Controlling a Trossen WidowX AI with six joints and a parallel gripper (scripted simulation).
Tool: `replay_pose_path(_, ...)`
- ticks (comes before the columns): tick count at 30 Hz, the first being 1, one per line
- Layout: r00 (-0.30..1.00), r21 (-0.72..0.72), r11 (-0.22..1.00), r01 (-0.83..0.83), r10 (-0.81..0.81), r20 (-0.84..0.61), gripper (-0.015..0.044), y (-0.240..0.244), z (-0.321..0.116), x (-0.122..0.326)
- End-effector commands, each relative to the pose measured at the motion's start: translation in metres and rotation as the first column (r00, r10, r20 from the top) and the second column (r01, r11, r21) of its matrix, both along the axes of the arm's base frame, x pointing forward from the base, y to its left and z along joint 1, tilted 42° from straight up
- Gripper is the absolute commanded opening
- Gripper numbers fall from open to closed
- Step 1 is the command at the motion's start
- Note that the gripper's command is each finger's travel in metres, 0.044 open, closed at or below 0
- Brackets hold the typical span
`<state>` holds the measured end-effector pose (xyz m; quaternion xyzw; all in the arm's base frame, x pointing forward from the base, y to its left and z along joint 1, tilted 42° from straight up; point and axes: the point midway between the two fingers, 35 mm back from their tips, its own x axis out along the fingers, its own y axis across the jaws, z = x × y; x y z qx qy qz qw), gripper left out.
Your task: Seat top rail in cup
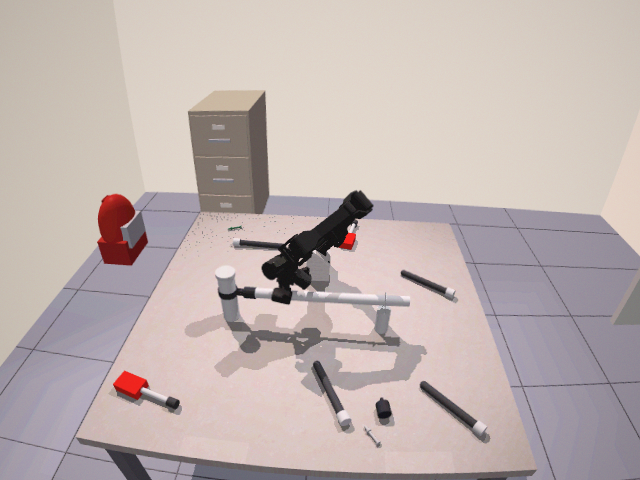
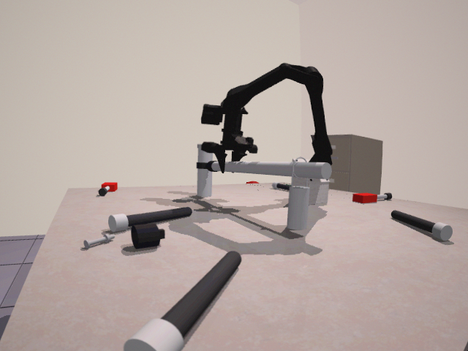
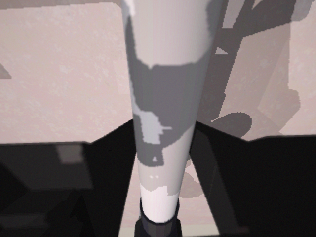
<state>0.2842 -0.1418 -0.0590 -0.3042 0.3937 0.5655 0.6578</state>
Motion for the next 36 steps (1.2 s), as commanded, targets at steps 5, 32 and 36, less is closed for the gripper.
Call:
replay_pose_path(5, 1.000, 0.000, 1.000, -0.001, 0.001, -0.001, 0.0000, -0.002, -0.002, 0.000)
replay_pose_path(32, 1.000, 0.001, 1.000, -0.002, 0.002, -0.002, 0.0440, -0.001, 0.040, 0.002)
replay_pose_path(36, 1.000, 0.001, 1.000, -0.002, 0.002, -0.002, 0.0440, 0.000, 0.054, 0.002)
